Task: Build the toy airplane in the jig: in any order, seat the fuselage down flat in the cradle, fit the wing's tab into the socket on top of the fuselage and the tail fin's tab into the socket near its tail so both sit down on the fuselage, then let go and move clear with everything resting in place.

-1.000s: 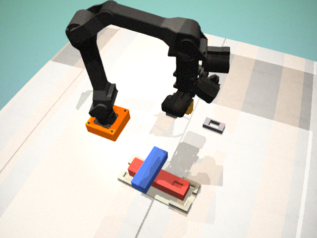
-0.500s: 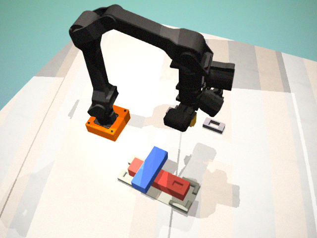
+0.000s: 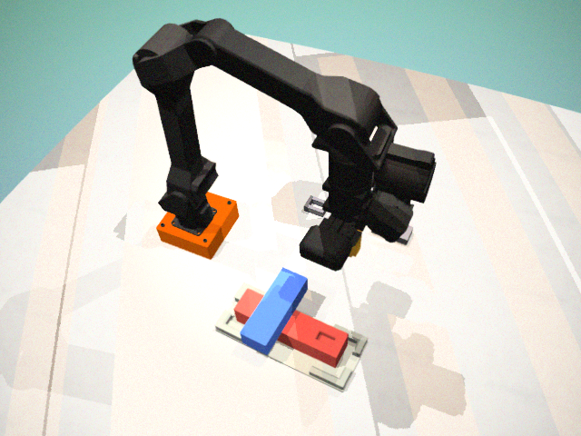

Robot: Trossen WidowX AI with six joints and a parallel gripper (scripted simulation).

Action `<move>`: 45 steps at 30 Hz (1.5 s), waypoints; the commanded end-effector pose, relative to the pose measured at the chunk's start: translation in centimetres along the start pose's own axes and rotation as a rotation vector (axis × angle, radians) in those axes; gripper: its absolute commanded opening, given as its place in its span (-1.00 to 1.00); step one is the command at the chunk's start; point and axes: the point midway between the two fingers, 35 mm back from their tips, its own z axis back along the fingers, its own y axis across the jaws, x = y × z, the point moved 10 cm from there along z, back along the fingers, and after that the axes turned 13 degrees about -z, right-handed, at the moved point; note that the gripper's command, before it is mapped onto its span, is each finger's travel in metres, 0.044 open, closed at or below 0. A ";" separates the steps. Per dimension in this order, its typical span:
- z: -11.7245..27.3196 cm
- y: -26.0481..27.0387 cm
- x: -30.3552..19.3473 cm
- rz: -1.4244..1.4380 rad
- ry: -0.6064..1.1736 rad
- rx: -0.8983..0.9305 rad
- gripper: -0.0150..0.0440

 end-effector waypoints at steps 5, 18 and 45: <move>-0.4 -1.9 1.5 0.005 -0.005 -0.005 -0.49; -1.1 -5.4 3.3 0.008 -0.004 -0.010 -0.49; -2.2 -10.9 5.1 0.012 -0.001 -0.017 -0.27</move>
